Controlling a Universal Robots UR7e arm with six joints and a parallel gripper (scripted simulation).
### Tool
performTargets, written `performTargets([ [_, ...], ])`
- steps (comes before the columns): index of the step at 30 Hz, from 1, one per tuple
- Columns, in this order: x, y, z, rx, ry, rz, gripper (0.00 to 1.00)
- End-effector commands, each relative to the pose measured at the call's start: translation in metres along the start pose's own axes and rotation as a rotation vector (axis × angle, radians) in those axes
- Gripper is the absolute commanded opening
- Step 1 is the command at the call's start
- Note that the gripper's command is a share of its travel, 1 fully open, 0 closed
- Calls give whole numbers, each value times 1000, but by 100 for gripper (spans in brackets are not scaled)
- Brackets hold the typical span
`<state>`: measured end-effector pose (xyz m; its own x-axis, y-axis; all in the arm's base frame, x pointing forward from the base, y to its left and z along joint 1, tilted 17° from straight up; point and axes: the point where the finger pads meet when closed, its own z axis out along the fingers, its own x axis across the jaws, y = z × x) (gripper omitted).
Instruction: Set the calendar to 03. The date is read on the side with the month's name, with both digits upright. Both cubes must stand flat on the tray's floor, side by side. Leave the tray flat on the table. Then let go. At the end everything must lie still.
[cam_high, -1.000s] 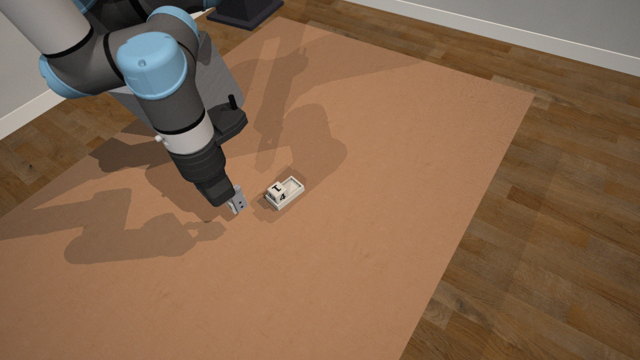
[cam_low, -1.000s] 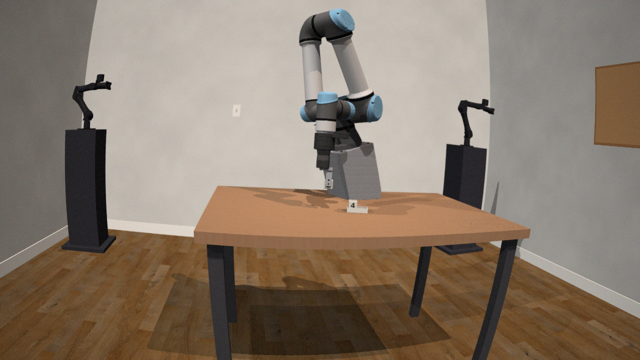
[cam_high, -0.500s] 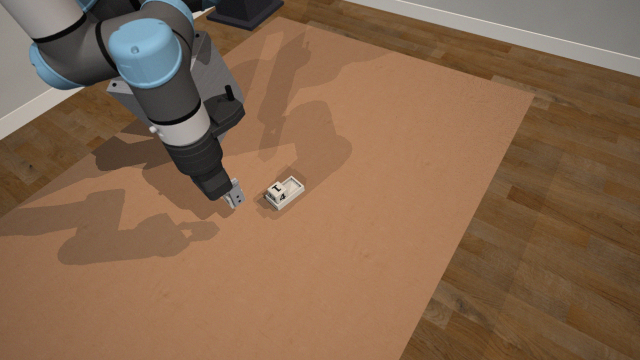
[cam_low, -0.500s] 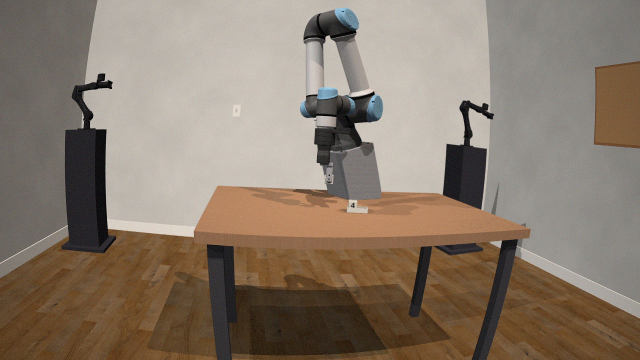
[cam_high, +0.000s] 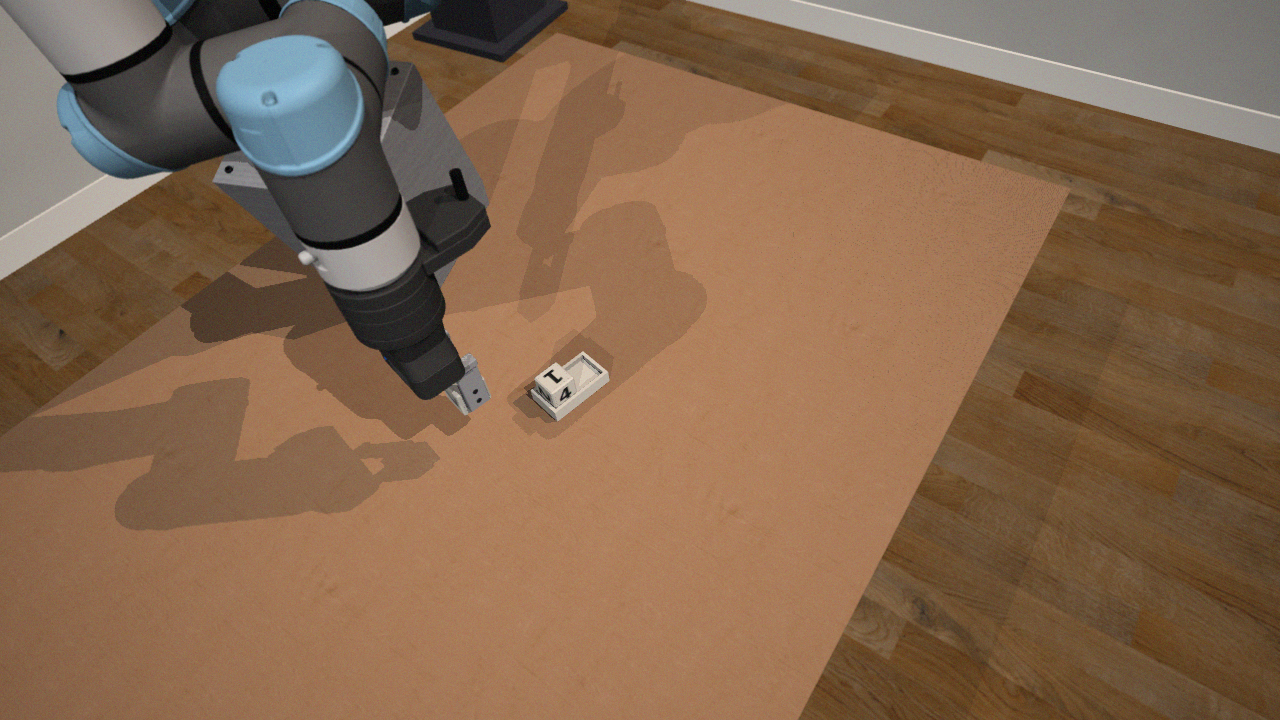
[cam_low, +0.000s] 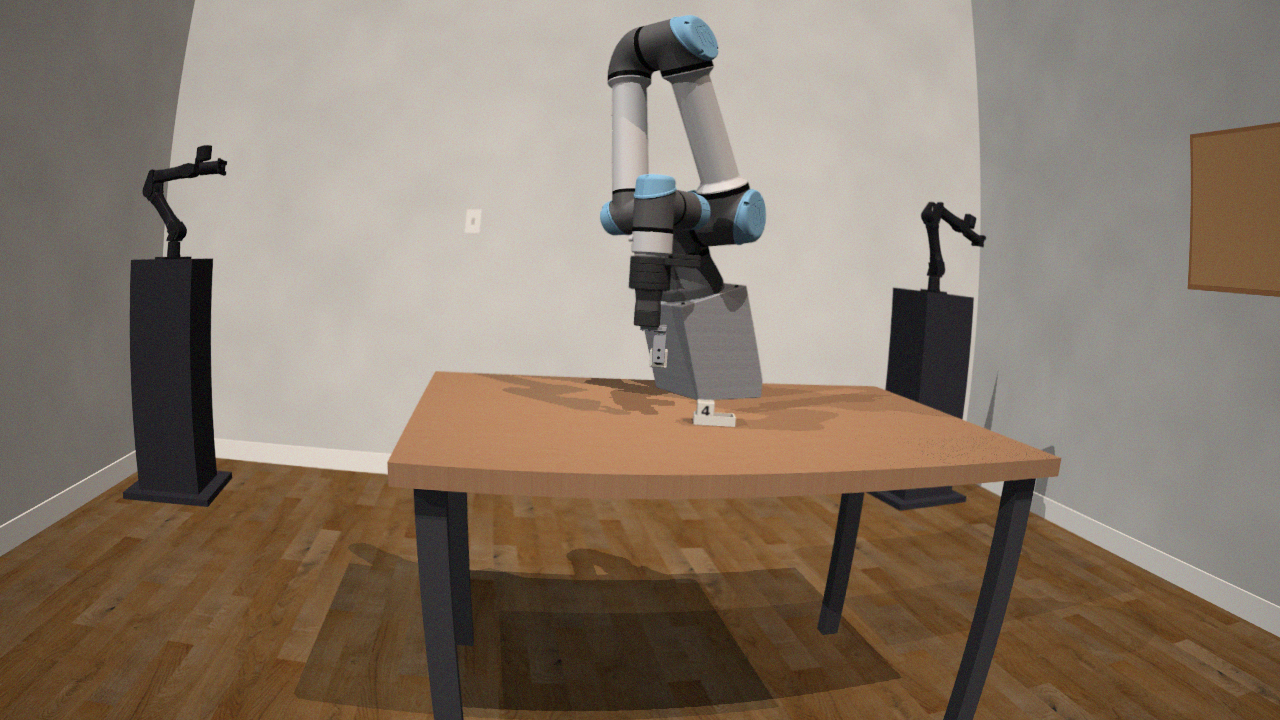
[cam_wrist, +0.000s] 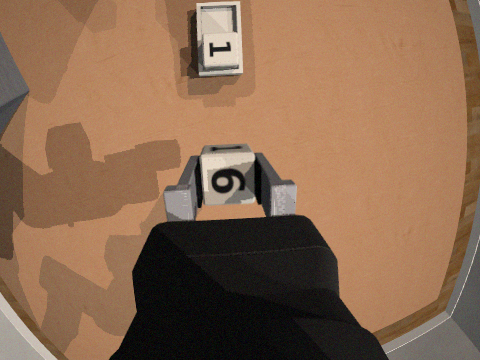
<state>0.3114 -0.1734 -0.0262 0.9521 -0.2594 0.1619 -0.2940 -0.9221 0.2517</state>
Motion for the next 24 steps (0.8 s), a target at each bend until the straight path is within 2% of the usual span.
performTargets([
  [1, 0, -4, 0, 0, -1, -2, 60],
  [6, 4, -20, -1, 2, -1, -2, 60],
  [17, 3, -108, -8, 2, -1, -8, 60],
  [19, 3, -108, -8, 2, -1, -8, 60],
  [24, 0, -127, -10, -1, 2, -10, 60],
])
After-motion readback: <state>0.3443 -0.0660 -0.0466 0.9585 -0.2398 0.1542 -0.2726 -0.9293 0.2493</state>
